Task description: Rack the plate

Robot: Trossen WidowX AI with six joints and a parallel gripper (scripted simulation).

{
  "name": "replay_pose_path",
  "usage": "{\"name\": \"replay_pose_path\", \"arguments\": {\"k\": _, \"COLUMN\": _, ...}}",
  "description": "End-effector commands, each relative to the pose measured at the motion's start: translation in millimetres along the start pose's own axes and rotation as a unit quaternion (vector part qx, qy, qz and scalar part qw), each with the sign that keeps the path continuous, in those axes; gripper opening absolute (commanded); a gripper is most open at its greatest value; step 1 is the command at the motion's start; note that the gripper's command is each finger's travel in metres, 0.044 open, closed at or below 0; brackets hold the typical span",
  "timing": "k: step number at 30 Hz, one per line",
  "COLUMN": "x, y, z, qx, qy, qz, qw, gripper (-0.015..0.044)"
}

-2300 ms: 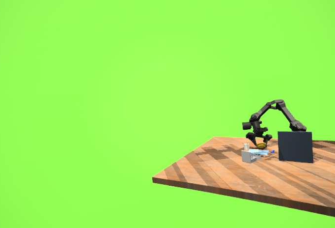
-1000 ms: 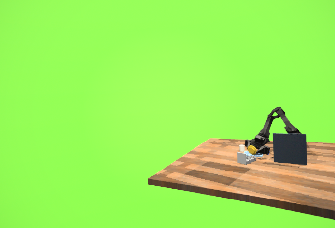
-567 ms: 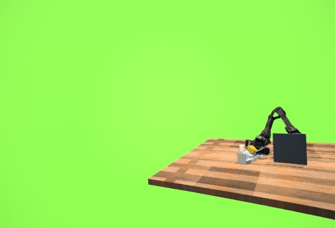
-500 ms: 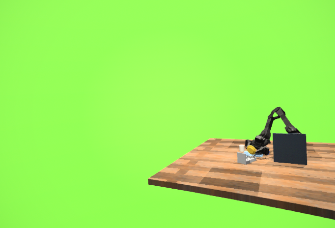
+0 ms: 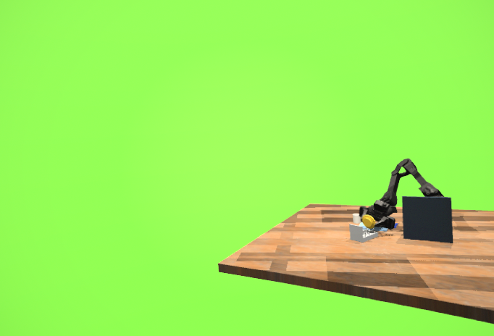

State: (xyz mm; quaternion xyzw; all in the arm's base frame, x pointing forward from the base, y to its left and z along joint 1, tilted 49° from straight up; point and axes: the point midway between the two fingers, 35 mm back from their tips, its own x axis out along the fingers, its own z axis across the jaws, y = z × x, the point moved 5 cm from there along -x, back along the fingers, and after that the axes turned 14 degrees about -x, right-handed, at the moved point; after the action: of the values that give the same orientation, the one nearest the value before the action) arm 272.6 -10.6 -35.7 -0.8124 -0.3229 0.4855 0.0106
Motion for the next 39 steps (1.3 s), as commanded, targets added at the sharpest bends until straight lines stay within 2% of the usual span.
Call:
{"name": "replay_pose_path", "arguments": {"k": 1, "x": 3, "y": 0, "z": -1, "qx": 0.000, "qy": 0.000, "qz": 0.001, "qw": 1.000, "gripper": 0.0000}}
{"name": "replay_pose_path", "arguments": {"k": 7, "x": 12, "y": 0, "z": -1, "qx": 0.000, "qy": 0.000, "qz": 0.000, "qw": 1.000, "gripper": 0.0000}}
{"name": "replay_pose_path", "arguments": {"k": 11, "x": 15, "y": 18, "z": 10, "qx": 0.000, "qy": 0.000, "qz": 0.000, "qw": 1.000, "gripper": 0.0000}}
{"name": "replay_pose_path", "arguments": {"k": 24, "x": 14, "y": 13, "z": 8, "qx": 0.004, "qy": -0.003, "qz": 0.003, "qw": 1.000, "gripper": 0.0000}}
{"name": "replay_pose_path", "arguments": {"k": 39, "x": 13, "y": 14, "z": 8, "qx": 0.002, "qy": -0.003, "qz": 0.003, "qw": 1.000, "gripper": 0.0394}}
